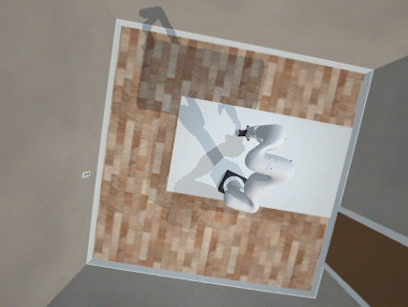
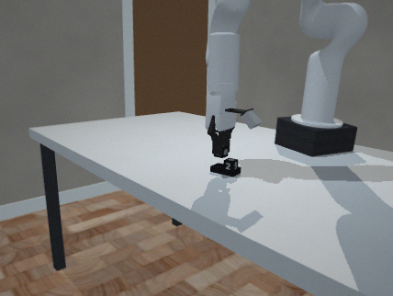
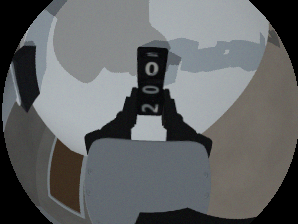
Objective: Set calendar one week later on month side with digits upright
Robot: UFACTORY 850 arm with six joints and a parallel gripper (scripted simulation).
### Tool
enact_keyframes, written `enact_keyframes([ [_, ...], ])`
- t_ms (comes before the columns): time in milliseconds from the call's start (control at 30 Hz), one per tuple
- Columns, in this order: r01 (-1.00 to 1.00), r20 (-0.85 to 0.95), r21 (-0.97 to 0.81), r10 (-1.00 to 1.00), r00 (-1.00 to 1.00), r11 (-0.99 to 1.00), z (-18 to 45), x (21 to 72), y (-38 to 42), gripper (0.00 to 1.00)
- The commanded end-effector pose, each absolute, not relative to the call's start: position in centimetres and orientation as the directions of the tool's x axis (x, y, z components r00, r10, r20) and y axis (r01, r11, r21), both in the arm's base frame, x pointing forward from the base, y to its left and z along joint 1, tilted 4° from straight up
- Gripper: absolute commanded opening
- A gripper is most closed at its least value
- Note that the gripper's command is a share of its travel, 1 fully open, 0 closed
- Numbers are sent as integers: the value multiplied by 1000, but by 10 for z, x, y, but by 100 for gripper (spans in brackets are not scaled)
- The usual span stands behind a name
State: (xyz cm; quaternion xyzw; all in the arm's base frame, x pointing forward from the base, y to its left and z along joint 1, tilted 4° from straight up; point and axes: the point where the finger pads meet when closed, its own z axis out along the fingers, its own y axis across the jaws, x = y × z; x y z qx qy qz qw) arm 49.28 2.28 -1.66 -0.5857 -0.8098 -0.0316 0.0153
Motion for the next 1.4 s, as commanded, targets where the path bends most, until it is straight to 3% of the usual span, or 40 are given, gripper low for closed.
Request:
enact_keyframes([
  [0,949,61,35,948,-314,312,-17,494,23,29],
  [1367,949,61,35,948,-314,312,-41,494,24,29],
])
